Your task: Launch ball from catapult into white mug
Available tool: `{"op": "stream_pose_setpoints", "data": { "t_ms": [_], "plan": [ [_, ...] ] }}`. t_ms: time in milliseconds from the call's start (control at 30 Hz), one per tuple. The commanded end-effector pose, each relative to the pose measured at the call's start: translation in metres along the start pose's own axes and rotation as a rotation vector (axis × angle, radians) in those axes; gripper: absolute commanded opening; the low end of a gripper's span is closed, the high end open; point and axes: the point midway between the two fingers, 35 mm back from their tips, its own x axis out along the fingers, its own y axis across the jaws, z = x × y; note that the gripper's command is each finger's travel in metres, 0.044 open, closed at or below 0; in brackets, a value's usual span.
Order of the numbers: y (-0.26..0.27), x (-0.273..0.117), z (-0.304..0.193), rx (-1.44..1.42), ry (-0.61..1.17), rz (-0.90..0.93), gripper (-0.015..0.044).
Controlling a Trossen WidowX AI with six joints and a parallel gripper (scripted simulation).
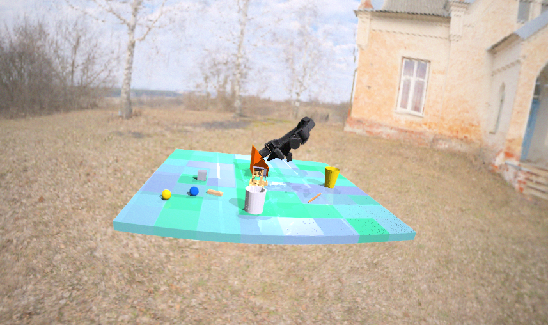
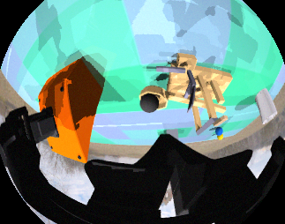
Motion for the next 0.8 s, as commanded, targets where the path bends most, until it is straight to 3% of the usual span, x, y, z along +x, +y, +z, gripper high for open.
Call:
{"op": "stream_pose_setpoints", "data": {
  "t_ms": [0,767],
  "plan": [
    [0.004,0.002,0.000,-0.015,0.009,0.007,0.0000],
    [-0.001,0.028,0.027,-0.015,0.008,0.005,0.0000]
  ]
}}
